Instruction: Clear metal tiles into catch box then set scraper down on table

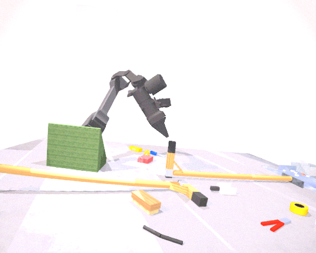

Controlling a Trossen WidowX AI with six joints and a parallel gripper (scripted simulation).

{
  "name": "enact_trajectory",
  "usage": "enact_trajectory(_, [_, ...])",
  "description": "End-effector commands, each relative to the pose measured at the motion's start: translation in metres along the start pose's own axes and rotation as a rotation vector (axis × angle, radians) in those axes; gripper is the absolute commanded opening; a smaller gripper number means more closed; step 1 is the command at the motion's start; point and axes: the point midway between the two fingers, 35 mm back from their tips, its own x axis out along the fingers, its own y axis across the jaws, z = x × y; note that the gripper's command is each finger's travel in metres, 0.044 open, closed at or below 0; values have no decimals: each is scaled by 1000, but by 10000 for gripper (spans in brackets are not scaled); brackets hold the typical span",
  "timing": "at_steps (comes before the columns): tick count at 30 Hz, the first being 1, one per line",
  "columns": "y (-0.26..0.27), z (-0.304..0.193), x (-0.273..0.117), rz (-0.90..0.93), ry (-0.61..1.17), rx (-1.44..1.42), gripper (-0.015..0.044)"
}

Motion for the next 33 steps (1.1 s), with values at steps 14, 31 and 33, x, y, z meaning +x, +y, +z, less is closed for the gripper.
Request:
enact_trajectory(14, [-1, -10, 25, 0, 4, 5, 440])
enact_trajectory(31, [-2, -9, 53, -3, 6, 4, 440])
enact_trajectory(33, [-2, -9, 56, -3, 6, 4, 440])
